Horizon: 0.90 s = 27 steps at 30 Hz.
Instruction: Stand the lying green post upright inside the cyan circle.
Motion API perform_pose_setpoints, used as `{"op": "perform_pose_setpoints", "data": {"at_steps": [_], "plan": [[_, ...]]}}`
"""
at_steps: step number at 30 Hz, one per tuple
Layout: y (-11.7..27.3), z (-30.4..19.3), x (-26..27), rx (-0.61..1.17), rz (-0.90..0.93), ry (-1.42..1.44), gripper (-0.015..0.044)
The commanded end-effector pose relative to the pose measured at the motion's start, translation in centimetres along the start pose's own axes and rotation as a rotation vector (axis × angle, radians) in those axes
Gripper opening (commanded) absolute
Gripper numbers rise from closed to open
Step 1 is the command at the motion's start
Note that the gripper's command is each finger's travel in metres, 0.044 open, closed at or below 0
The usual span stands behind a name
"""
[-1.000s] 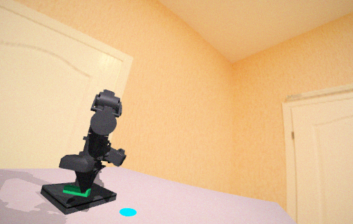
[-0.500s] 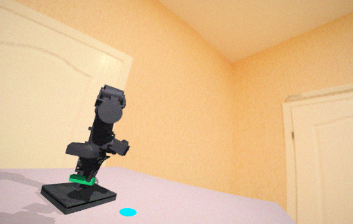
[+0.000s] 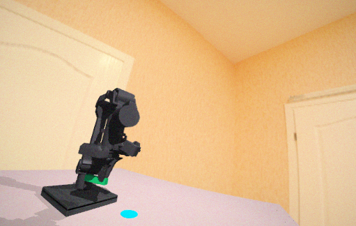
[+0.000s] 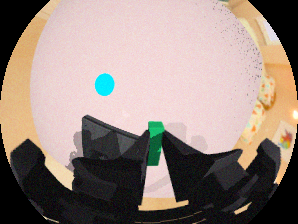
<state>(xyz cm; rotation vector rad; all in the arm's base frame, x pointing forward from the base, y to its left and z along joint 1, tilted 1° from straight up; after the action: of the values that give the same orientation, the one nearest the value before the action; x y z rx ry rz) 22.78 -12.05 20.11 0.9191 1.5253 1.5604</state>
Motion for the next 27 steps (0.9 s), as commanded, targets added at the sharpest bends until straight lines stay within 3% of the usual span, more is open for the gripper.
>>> {"op": "perform_pose_setpoints", "data": {"at_steps": [1, 27], "plan": [[0.2, 0.6, 0.5, 0.003, -0.004, -0.049, 0.0023], [0.8, 4.4, 4.7, -0.001, 0.000, -0.351, 0.0023]]}}
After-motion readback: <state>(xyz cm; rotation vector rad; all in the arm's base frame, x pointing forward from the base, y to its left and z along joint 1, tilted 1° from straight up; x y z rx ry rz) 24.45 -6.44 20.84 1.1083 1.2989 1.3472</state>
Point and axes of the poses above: the point midway between the two fingers, 35 mm back from their tips, its own y axis back along the fingers, its own x axis across the jaws, z = x × y, the point moved 6 cm from there along y, back along the fingers, and after that the axes turned 11 degrees about y, right-handed, at the moved point
